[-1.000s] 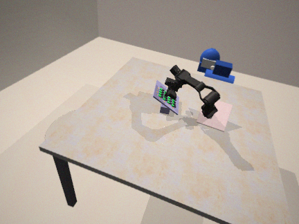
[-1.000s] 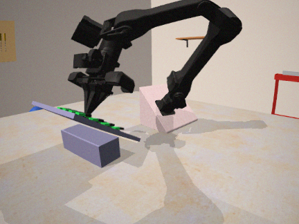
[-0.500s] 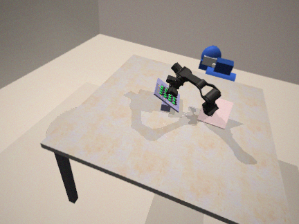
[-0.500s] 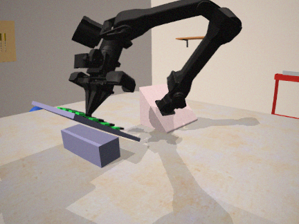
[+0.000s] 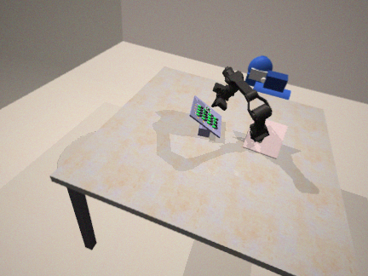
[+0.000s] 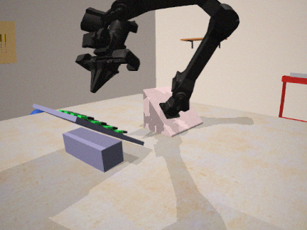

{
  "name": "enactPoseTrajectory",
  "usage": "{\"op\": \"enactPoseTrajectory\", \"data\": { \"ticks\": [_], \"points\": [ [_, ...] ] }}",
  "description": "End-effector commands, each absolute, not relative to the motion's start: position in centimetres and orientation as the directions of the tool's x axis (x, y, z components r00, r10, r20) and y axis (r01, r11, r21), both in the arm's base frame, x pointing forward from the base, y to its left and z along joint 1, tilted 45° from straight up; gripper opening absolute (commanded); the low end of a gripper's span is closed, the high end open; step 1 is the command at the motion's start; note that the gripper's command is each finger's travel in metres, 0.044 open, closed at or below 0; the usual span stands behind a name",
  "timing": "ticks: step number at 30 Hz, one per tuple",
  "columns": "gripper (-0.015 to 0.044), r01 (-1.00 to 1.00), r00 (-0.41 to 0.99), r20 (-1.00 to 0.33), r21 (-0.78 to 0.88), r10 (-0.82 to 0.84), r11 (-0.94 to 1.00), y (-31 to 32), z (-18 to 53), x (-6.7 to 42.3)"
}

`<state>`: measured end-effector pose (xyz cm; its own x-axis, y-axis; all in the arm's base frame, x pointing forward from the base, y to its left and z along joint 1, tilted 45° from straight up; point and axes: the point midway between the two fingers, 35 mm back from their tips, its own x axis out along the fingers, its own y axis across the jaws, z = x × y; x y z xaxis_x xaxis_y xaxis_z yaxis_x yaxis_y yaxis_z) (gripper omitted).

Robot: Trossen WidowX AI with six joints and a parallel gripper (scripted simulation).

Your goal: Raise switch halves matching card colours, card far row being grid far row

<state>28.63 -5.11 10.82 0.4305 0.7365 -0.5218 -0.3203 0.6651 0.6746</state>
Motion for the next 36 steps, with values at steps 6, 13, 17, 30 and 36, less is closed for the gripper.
{"op": "enactPoseTrajectory", "data": {
  "ticks": [6, 13, 17, 30, 36],
  "points": [
    [0.0000, -0.323, 0.410, -0.532, 0.675, 0.741, 0.664, -3.1, 8.6, 30.4],
    [0.0000, -0.323, 0.410, -0.532, 0.675, 0.741, 0.663, -2.6, 8.3, 30.7],
    [0.0000, -0.323, 0.410, -0.531, 0.675, 0.741, 0.663, -2.3, 8.1, 30.9],
    [0.0000, -0.324, 0.410, -0.531, 0.675, 0.741, 0.663, -1.3, 7.4, 31.5],
    [0.0000, -0.324, 0.410, -0.531, 0.675, 0.741, 0.663, -1.3, 7.4, 31.5]
  ]
}}
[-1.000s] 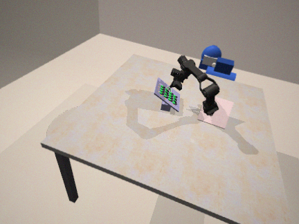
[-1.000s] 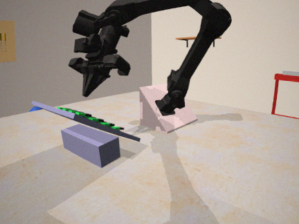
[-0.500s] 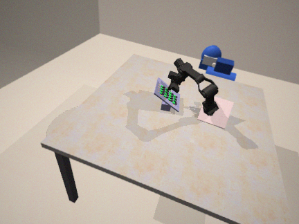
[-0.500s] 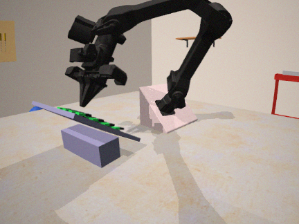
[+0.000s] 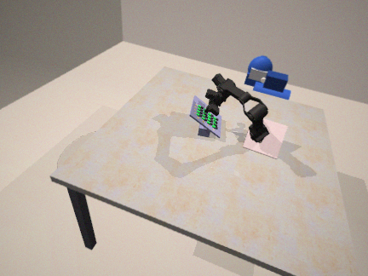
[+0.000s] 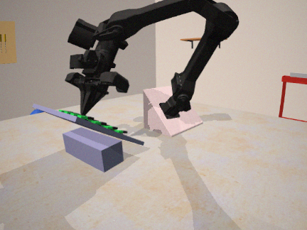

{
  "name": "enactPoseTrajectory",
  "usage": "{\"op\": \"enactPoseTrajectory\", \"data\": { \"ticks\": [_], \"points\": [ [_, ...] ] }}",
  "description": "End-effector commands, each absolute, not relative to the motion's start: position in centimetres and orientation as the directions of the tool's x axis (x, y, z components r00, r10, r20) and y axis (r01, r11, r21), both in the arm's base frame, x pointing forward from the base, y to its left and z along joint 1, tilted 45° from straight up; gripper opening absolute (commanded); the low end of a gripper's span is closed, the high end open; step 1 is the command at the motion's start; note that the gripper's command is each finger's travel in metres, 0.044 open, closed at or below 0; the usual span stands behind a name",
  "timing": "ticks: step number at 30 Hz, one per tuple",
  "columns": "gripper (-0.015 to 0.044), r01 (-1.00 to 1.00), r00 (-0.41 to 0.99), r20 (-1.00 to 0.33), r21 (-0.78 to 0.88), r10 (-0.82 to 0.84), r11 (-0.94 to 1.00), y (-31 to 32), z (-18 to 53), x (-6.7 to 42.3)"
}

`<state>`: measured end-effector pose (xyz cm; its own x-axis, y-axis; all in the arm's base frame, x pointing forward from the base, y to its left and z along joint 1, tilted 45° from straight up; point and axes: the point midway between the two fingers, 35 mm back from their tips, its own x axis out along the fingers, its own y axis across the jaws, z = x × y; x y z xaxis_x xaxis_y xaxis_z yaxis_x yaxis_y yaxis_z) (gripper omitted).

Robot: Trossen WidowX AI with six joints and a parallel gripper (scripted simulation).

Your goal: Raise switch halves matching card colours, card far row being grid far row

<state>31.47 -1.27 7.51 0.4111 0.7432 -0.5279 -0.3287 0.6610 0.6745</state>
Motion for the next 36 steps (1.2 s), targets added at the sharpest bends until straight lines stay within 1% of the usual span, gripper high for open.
{"op": "enactPoseTrajectory", "data": {
  "ticks": [1, 36],
  "points": [
    [0.0000, -0.324, 0.410, -0.531, 0.675, 0.741, 0.663, -1.27, 7.41, 31.46],
    [0.0000, -0.324, 0.410, -0.531, 0.675, 0.741, 0.663, -1.00, 7.23, 31.62]
  ]
}}
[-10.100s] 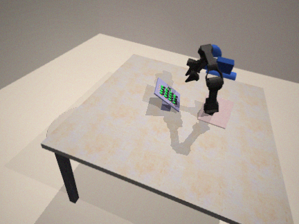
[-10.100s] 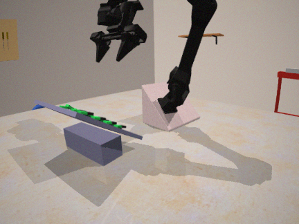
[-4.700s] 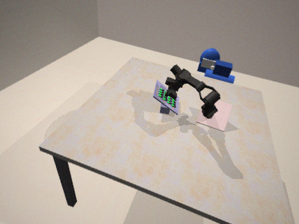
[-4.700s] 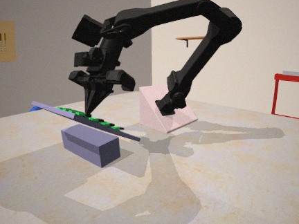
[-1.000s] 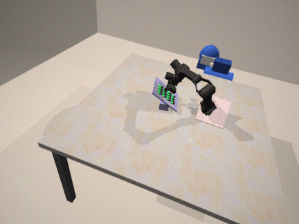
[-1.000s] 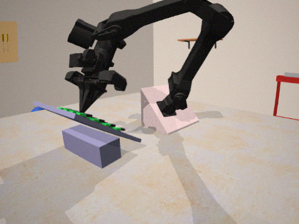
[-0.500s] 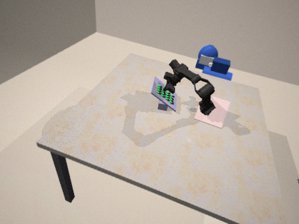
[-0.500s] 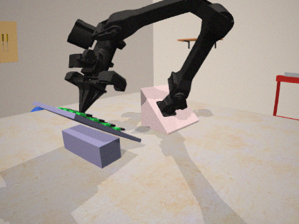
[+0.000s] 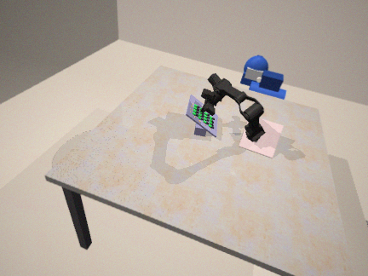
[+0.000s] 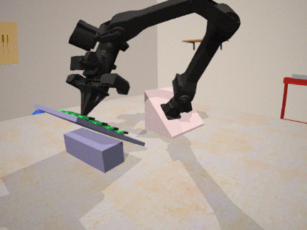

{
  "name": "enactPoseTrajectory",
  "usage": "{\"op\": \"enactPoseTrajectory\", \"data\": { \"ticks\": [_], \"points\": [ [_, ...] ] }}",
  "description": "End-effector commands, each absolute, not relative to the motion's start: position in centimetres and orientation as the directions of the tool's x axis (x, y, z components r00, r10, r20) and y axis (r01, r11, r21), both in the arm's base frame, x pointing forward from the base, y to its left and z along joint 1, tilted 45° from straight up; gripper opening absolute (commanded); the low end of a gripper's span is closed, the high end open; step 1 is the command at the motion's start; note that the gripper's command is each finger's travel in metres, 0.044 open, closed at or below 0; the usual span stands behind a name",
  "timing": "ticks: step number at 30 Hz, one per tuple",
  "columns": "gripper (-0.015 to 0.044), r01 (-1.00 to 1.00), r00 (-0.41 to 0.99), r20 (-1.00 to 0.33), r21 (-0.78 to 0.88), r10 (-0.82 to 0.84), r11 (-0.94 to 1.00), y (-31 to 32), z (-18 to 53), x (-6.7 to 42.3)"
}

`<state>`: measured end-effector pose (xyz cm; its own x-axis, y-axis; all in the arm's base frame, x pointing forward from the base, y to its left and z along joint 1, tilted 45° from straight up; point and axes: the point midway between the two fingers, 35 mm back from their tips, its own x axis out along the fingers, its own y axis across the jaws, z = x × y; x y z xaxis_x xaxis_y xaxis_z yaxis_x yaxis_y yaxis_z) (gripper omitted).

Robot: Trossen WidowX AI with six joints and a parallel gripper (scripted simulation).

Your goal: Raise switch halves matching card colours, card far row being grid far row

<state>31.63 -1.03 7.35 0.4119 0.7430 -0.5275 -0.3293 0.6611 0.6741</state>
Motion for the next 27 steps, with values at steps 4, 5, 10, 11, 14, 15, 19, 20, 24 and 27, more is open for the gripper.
{"op": "enactPoseTrajectory", "data": {
  "ticks": [4, 5, 10, 11, 14, 15, 19, 20, 24, 27],
  "points": [
    [0.0000, -0.324, 0.410, -0.531, 0.675, 0.741, 0.663, -1.0, 7.2, 31.6],
    [0.0000, -0.324, 0.410, -0.531, 0.675, 0.741, 0.663, -1.0, 7.2, 31.6],
    [0.0000, -0.324, 0.410, -0.531, 0.675, 0.741, 0.663, -0.9, 7.2, 31.7],
    [0.0000, -0.324, 0.410, -0.531, 0.675, 0.741, 0.663, -0.9, 7.2, 31.7],
    [0.0000, -0.324, 0.410, -0.531, 0.675, 0.742, 0.663, -0.9, 7.1, 31.7],
    [0.0000, -0.324, 0.410, -0.531, 0.675, 0.742, 0.663, -0.9, 7.1, 31.7],
    [0.0000, -0.324, 0.410, -0.531, 0.675, 0.742, 0.663, -0.8, 7.1, 31.7],
    [0.0000, -0.329, 0.412, -0.528, 0.674, 0.743, 0.661, -1.0, 7.3, 31.7],
    [0.0000, -0.321, 0.423, -0.527, 0.673, 0.737, 0.666, -4.4, 9.3, 29.8],
    [0.0000, -0.321, 0.430, -0.521, 0.675, 0.737, 0.664, -5.7, 10.3, 28.8]
  ]
}}
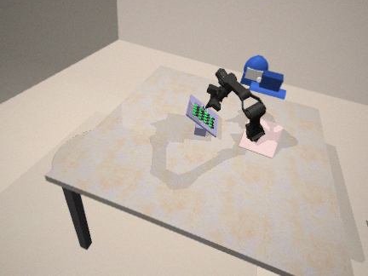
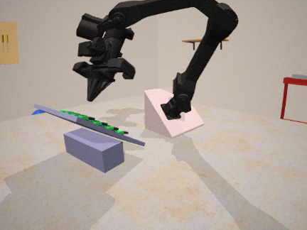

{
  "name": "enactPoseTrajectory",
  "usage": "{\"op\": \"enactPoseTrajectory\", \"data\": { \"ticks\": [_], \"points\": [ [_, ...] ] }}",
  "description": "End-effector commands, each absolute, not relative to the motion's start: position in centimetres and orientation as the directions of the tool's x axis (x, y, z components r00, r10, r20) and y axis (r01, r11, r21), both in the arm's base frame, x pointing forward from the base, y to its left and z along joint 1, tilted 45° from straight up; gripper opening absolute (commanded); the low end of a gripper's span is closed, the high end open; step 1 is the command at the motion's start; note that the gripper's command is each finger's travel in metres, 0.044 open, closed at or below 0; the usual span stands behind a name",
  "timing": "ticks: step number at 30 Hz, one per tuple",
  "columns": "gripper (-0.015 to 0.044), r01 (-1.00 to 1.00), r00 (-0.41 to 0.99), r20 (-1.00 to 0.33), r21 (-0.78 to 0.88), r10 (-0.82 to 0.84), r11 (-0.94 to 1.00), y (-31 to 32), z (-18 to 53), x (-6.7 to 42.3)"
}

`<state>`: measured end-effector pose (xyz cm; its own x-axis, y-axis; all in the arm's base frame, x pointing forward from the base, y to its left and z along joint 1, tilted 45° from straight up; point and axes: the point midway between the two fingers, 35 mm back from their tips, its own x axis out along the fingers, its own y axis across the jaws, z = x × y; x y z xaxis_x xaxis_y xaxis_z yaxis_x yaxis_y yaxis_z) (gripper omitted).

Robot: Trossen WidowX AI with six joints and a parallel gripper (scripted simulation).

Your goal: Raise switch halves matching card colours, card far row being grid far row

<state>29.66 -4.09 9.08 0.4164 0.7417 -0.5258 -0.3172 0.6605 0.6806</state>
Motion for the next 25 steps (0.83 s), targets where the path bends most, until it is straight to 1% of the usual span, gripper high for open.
{"op": "enactPoseTrajectory", "data": {
  "ticks": [1, 4, 7, 9, 25],
  "points": [
    [0.0000, -0.321, 0.430, -0.521, 0.675, 0.737, 0.664, -5.7, 10.3, 28.8],
    [0.0000, -0.321, 0.430, -0.521, 0.675, 0.737, 0.664, -5.6, 10.3, 28.6],
    [0.0000, -0.320, 0.430, -0.522, 0.675, 0.737, 0.664, -5.1, 10.1, 26.3],
    [0.0000, -0.320, 0.429, -0.521, 0.676, 0.737, 0.664, -4.9, 10.0, 25.6],
    [0.0000, -0.320, 0.429, -0.521, 0.676, 0.737, 0.664, -4.9, 10.0, 25.6]
  ]
}}
